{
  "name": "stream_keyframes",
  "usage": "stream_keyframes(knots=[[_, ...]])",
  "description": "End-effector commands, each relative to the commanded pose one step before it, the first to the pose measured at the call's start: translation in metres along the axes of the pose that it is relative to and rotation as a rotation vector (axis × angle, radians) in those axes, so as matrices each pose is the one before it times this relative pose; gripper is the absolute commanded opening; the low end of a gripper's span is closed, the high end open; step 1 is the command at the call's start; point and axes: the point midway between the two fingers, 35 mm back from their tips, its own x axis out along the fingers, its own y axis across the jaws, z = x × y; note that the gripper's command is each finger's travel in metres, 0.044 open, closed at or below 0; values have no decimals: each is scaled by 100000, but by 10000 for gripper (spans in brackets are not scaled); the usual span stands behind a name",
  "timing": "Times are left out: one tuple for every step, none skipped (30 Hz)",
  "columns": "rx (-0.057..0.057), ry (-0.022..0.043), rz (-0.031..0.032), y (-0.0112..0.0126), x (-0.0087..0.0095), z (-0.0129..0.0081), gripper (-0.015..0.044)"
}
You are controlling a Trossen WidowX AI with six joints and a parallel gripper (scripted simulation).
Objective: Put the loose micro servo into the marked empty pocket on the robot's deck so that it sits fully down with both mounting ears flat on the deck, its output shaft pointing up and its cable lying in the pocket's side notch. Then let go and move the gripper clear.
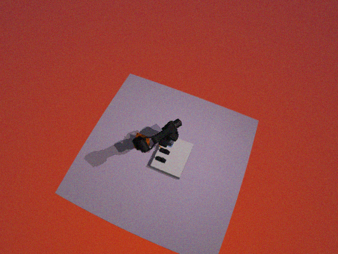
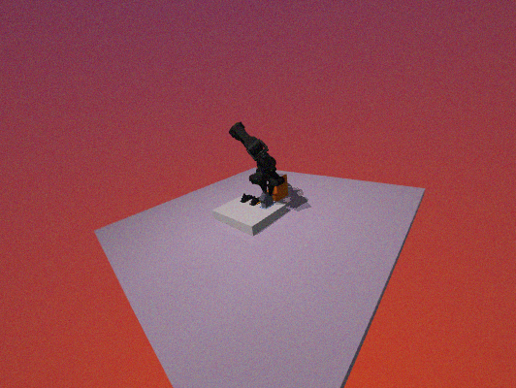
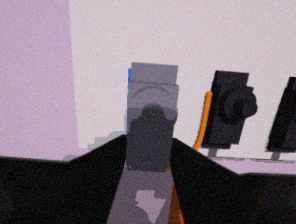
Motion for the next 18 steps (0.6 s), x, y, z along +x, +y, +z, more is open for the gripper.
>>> stream_keyframes(knots=[[-556,-664,-290,-22,400,77,0],[1,-1,-3,-1,103,0,0],[1,-1,-2,-1,69,0,0],[1,-1,-1,0,58,0,0],[1,-1,-2,-1,75,0,0],[1,-1,-2,0,88,0,0],[1,-1,-3,-1,103,0,0],[1,-1,-3,-1,102,0,0],[1,-1,-3,-1,106,0,0],[1,-1,-2,-1,70,0,0],[1,-1,-2,0,59,0,0],[1,-1,-2,-1,75,0,0],[1,-1,-2,0,88,0,0],[1,-1,-3,-1,103,0,0],[1,-1,-2,-1,75,0,0],[1,-1,-2,0,61,0,0],[1,-1,-2,-1,76,0,0],[1,-1,-2,-1,88,0,0]])
